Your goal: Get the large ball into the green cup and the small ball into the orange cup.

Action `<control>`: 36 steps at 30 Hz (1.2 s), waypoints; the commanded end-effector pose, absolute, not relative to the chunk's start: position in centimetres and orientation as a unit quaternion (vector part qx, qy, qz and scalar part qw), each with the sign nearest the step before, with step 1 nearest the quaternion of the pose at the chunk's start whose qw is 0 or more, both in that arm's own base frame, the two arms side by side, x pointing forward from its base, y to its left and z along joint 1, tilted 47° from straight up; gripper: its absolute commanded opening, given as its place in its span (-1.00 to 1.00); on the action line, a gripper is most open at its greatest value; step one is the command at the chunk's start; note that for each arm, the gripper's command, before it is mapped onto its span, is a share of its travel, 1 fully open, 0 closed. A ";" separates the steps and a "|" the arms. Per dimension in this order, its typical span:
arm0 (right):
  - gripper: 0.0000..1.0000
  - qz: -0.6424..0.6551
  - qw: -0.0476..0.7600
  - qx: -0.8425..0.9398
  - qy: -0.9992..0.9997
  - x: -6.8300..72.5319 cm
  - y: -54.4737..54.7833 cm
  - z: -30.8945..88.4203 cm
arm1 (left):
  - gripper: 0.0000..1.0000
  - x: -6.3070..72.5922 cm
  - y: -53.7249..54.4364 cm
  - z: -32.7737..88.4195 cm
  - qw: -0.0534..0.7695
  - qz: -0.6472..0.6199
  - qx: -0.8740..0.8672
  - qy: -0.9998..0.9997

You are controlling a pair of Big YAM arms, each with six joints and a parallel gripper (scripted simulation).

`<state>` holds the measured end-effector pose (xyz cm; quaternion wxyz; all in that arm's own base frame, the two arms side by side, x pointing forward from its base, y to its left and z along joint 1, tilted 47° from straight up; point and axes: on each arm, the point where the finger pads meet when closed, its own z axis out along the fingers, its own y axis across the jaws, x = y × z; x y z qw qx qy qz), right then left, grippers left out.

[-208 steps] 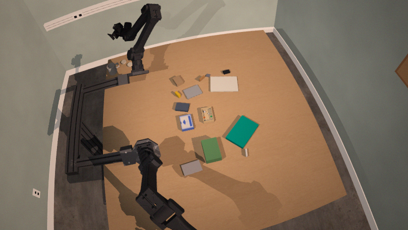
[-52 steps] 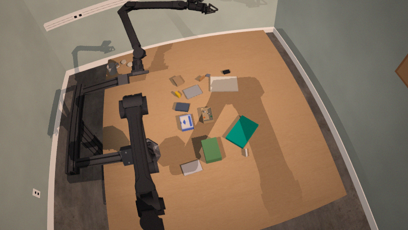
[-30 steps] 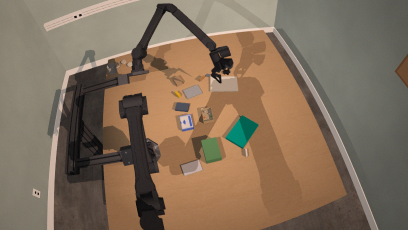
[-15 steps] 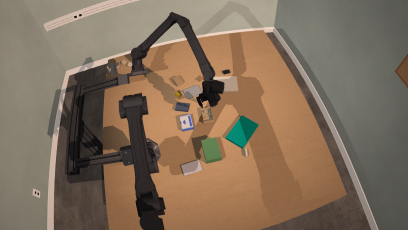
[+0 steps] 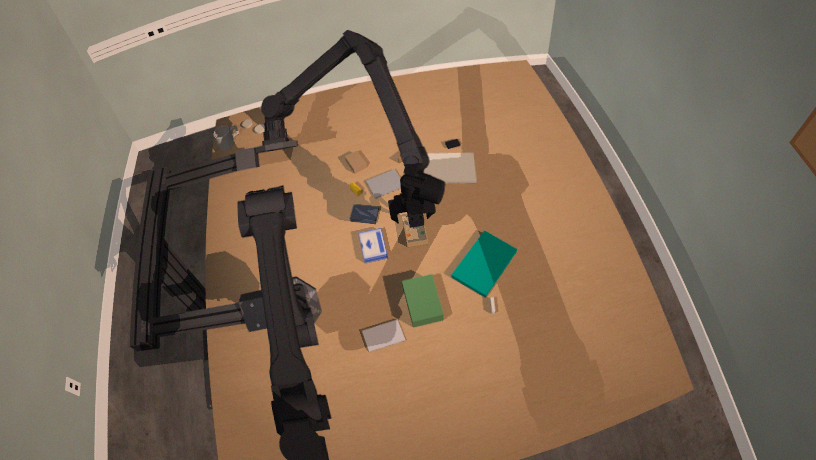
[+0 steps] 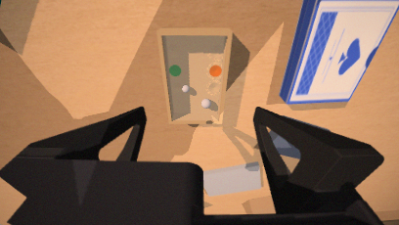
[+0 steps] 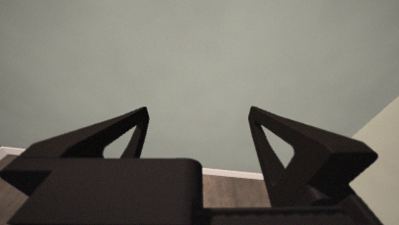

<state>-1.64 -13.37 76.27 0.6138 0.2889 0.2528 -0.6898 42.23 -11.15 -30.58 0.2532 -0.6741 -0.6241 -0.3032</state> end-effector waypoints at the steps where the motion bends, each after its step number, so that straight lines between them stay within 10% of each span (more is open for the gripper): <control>1: 1.00 -0.695 0.612 0.284 0.250 -1.6 -12.3 76.3 | 1.00 44.8 -13.1 -29.6 0.227 -0.313 -0.679 -0.624; 36: 1.00 -0.695 0.612 0.284 0.250 -1.6 -12.3 76.3 | 0.72 44.1 -12.8 -30.3 0.235 -0.311 -0.680 -0.621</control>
